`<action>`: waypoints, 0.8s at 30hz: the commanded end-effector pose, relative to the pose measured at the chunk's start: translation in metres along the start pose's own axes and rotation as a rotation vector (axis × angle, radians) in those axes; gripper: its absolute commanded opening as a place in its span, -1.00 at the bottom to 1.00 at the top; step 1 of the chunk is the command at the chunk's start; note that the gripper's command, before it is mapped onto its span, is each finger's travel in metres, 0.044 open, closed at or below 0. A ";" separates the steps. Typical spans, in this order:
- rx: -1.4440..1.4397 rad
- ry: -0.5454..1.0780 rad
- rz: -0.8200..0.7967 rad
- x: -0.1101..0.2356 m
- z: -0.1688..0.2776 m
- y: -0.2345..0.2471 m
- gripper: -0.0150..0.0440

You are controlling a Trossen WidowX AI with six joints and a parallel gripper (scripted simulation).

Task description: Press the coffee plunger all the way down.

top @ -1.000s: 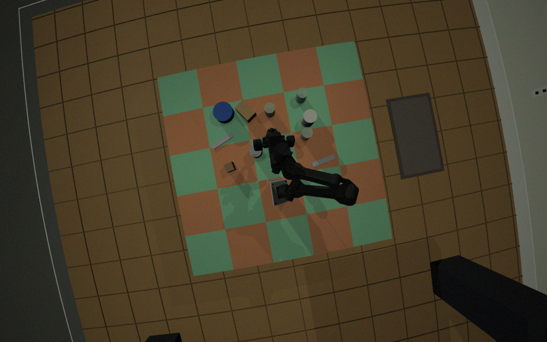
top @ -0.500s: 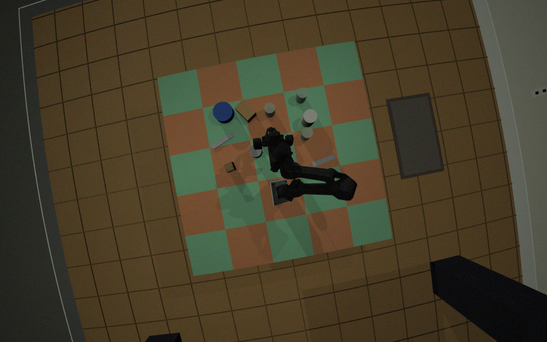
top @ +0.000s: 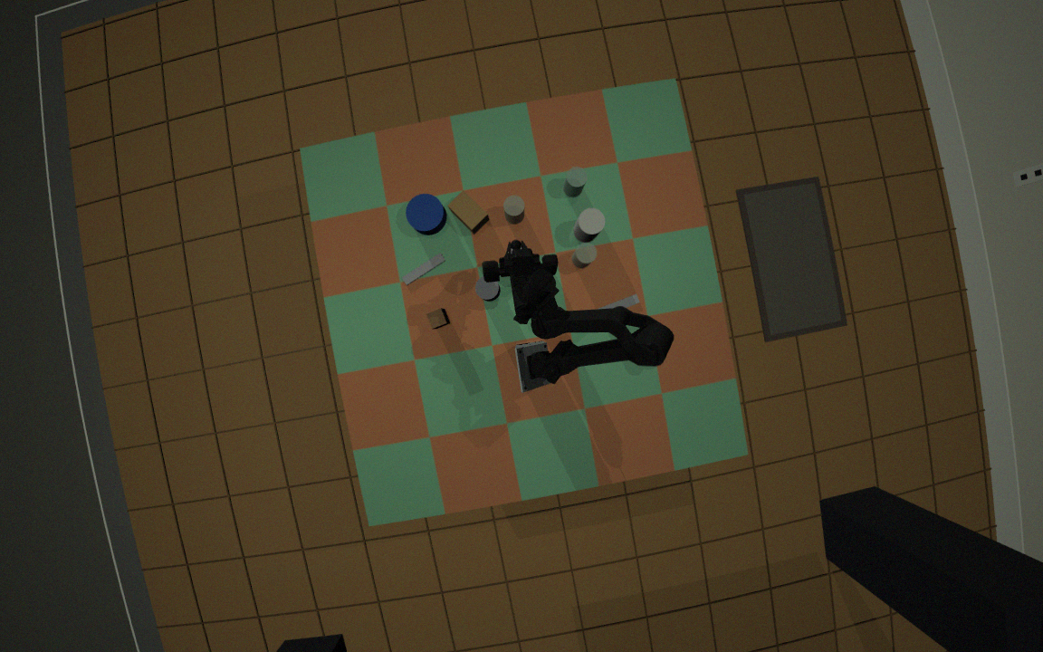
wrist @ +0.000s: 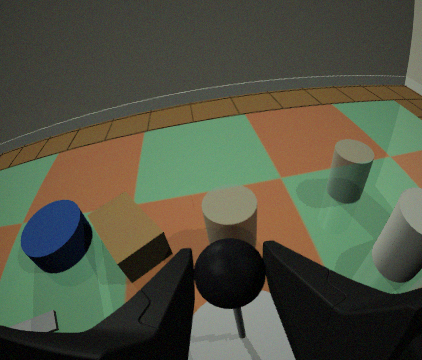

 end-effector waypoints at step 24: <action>0.070 0.087 0.025 -0.015 0.026 -0.003 -0.11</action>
Point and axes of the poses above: the point midway between the two fingers, 35 mm back from their tips, its own x axis back along the fingers, its own y axis across the jaws, z = x × y, the point moved 1 cm from there along x, back along the fingers, and after that the axes turned 6 degrees about -x, right-handed, at the moved point
